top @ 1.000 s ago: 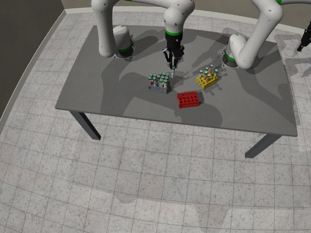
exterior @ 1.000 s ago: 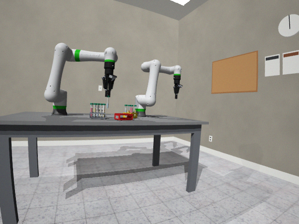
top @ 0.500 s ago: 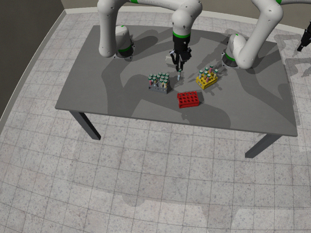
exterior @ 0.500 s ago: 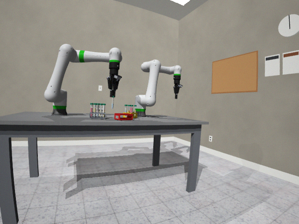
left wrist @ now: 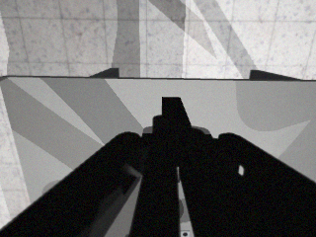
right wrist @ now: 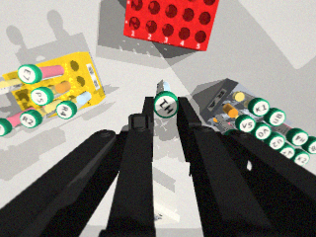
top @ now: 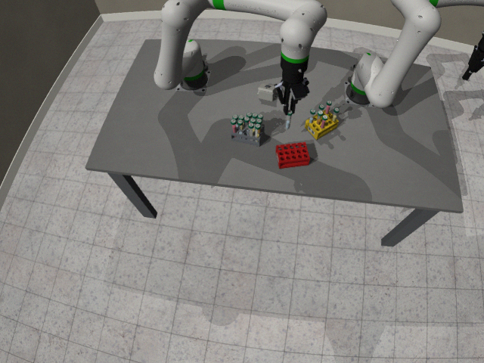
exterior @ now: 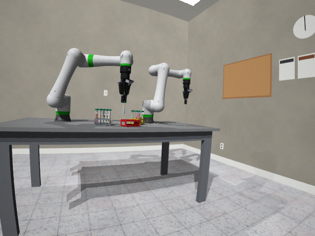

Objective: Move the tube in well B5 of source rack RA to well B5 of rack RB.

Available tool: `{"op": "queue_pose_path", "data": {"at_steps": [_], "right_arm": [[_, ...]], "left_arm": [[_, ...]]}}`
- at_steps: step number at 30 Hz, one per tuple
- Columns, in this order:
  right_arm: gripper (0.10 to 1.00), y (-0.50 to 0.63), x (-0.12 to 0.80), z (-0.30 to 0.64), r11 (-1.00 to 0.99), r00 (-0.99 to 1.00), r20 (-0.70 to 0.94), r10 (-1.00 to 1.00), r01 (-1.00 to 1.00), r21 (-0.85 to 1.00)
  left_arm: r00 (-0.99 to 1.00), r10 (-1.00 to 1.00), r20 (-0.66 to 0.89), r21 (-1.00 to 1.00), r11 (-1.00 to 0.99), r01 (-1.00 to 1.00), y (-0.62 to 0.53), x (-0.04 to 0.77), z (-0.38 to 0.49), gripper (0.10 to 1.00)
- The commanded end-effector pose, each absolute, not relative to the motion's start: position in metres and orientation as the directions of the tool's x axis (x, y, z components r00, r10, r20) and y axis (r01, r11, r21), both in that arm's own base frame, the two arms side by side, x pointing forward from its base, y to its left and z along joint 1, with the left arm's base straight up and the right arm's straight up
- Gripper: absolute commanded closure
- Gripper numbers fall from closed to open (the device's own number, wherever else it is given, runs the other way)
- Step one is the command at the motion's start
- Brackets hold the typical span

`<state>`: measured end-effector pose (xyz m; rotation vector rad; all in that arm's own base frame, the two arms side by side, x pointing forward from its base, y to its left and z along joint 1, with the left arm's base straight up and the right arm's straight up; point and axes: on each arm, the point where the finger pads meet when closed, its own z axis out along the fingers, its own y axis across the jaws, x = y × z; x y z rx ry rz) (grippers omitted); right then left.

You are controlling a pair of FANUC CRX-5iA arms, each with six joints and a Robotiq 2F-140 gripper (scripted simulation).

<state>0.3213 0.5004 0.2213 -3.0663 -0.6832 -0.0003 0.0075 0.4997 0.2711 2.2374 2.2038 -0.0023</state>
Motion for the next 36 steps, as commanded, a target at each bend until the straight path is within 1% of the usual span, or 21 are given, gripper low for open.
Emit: {"op": "queue_pose_path", "data": {"at_steps": [1,8,10,20,36], "right_arm": [[0.999,0.508,0.324,0.223,-0.891,0.891,0.002,0.454,0.454,-0.001],[0.999,0.508,0.324,0.223,-0.762,0.762,0.002,0.648,0.648,0.000],[0.999,0.508,0.324,0.223,-0.762,0.762,0.002,0.648,0.648,0.000],[0.999,0.508,0.324,0.223,-0.508,0.508,0.002,0.862,0.862,0.000],[0.999,0.549,0.336,0.223,-0.492,0.492,0.002,0.871,0.871,0.000]], "left_arm": [[0.015,1.000,0.000,0.000,-0.015,1.000,0.500,0.008,0.272,0.999],[0.015,1.000,0.000,0.000,-0.015,1.000,0.500,0.008,0.272,0.999],[0.015,1.000,0.000,0.000,-0.015,1.000,0.500,0.008,0.272,0.999],[0.015,1.000,0.000,0.000,-0.015,1.000,0.500,0.008,0.272,0.999],[0.015,1.000,0.000,0.000,-0.015,1.000,0.500,0.008,0.272,0.999]]}}
